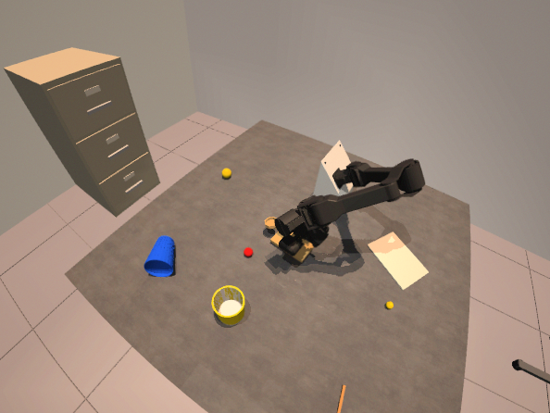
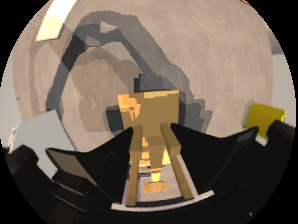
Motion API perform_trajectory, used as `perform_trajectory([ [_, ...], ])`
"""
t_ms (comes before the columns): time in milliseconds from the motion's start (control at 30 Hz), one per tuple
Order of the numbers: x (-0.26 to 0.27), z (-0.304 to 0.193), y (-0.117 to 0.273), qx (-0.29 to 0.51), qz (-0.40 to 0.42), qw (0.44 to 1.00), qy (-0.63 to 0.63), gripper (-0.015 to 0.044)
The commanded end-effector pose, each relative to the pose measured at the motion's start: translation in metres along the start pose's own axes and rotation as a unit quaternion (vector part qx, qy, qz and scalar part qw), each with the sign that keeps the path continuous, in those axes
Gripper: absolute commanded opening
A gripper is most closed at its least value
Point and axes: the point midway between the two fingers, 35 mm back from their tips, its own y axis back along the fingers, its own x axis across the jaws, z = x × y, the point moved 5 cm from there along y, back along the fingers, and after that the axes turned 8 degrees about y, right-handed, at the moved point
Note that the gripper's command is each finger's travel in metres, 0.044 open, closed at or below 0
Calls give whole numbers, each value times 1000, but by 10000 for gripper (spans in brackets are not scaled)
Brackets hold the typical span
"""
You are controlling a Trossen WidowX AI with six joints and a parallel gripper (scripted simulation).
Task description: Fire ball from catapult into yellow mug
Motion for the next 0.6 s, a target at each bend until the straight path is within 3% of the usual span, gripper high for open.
perform_trajectory([
  [0, -2, -2, 38, 6, -12, 1000, 1, 0],
  [133, -2, -2, 41, 6, -12, 1000, -10, 0],
  [567, -5, -3, 39, 3, -13, 975, -222, 0],
])
